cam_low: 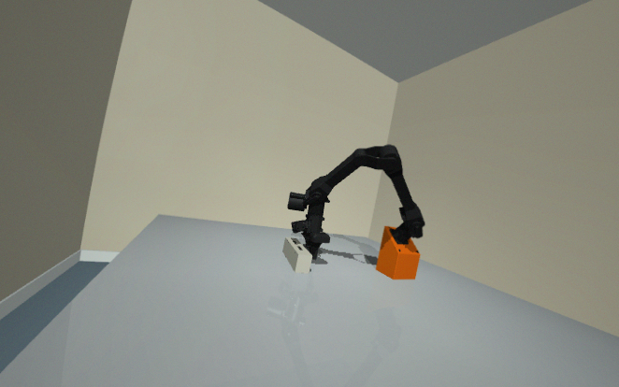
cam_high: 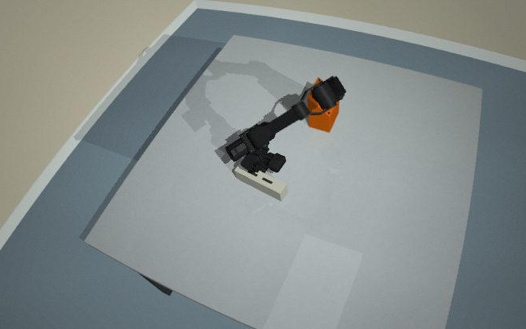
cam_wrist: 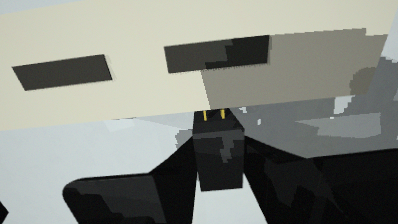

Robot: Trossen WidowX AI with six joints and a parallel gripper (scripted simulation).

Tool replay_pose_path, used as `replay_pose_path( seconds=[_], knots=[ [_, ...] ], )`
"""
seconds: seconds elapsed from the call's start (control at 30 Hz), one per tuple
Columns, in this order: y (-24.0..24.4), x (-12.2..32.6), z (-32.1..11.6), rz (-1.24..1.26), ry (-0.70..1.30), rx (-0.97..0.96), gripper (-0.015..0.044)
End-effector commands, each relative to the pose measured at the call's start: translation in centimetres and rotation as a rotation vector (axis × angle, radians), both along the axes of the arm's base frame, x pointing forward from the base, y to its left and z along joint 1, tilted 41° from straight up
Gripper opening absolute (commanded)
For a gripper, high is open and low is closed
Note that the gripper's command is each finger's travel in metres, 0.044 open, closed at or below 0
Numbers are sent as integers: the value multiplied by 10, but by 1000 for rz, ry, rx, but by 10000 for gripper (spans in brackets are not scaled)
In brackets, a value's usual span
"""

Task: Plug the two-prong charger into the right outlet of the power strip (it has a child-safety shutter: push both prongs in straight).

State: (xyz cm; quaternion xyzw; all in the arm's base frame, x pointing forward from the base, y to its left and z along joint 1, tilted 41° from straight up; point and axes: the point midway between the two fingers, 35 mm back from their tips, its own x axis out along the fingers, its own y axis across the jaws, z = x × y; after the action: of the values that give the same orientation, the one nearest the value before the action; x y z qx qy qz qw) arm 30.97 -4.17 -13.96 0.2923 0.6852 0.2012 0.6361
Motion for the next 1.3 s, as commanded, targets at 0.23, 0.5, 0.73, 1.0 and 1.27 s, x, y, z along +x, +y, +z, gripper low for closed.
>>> replay_pose_path(
  seconds=[0.23,0.5,0.73,1.0,1.27],
  knots=[
    [1,1,0,-4,5,5,0],
    [0,4,0,-4,5,5,0],
    [0,6,0,-4,5,5,0],
    [0,9,0,-4,5,5,0],
    [0,12,-1,-4,5,5,0]
  ],
)
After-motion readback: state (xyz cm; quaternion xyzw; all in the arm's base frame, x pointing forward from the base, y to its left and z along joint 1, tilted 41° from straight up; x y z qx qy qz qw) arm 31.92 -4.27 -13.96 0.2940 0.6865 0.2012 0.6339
